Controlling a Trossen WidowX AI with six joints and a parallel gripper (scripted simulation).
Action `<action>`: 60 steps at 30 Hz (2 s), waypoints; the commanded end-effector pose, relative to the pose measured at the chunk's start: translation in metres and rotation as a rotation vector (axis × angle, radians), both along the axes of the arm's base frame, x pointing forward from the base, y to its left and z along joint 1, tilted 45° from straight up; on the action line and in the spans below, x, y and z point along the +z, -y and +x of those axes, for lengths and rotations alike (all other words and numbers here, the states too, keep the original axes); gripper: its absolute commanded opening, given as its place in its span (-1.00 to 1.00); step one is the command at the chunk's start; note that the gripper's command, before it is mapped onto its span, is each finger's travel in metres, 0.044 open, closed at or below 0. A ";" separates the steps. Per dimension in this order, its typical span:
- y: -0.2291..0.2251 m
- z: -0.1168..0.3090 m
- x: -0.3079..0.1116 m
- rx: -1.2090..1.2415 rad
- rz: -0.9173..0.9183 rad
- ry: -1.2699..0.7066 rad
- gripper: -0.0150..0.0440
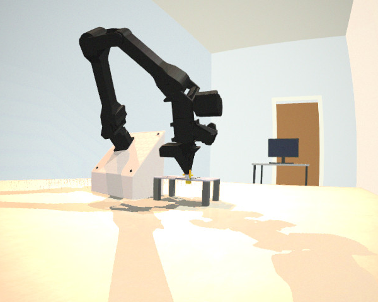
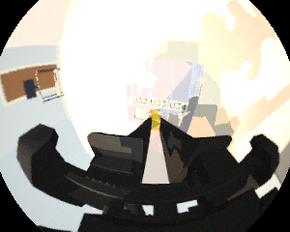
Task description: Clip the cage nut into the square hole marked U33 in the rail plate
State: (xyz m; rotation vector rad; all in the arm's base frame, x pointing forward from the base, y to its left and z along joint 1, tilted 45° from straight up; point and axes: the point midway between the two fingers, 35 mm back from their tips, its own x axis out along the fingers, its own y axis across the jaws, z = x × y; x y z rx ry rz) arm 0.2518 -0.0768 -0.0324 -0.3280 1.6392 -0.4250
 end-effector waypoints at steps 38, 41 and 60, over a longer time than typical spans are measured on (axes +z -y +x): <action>0.003 0.000 0.001 -0.001 0.074 0.006 -0.39; 0.004 0.000 0.001 -0.001 0.076 0.006 -0.39; 0.005 0.000 0.002 -0.002 0.094 0.007 -0.39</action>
